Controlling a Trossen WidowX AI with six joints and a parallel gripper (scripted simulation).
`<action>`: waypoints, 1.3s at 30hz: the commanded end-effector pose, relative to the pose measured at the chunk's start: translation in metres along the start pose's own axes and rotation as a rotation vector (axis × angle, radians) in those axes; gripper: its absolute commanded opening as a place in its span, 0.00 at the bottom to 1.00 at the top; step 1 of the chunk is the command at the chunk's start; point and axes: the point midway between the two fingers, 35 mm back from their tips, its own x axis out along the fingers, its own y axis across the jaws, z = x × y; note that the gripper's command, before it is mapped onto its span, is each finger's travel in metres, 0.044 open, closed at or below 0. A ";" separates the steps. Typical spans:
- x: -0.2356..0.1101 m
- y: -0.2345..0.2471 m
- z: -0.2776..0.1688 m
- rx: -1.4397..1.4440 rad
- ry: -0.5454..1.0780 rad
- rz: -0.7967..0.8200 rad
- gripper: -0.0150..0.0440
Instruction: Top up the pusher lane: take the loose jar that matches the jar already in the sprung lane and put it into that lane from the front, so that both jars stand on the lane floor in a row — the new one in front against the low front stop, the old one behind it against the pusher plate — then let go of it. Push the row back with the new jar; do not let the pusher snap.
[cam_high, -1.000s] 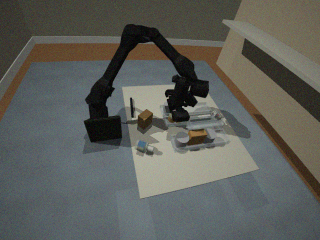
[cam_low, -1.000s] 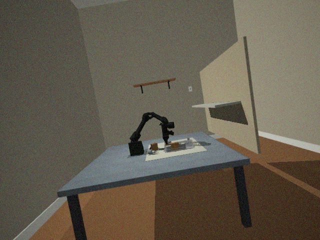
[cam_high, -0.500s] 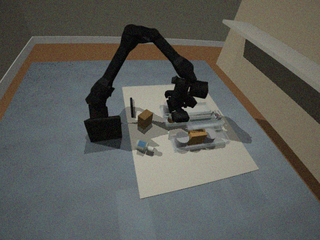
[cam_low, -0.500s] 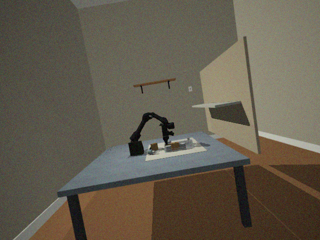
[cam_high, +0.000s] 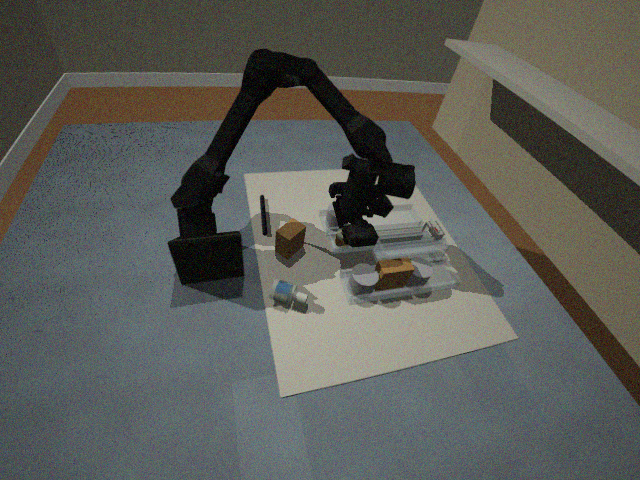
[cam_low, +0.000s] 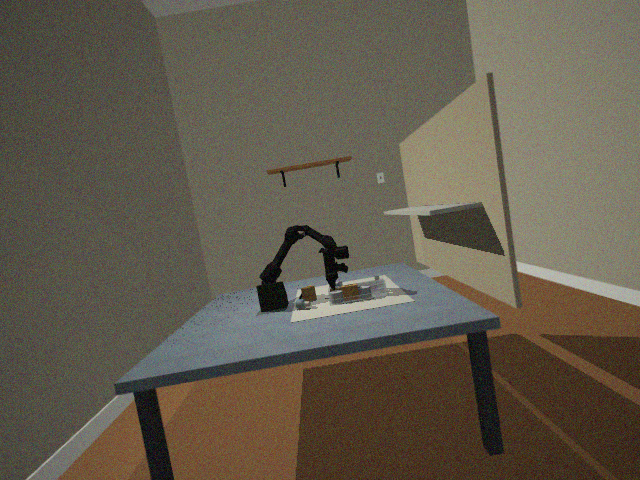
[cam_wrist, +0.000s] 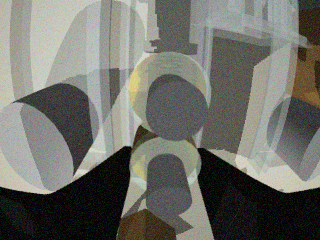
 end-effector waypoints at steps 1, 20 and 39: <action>0.002 0.001 0.003 -0.006 -0.014 0.008 0.25; 0.003 0.001 0.001 -0.005 -0.013 0.008 0.25; 0.003 0.001 -0.003 -0.005 -0.013 0.008 0.25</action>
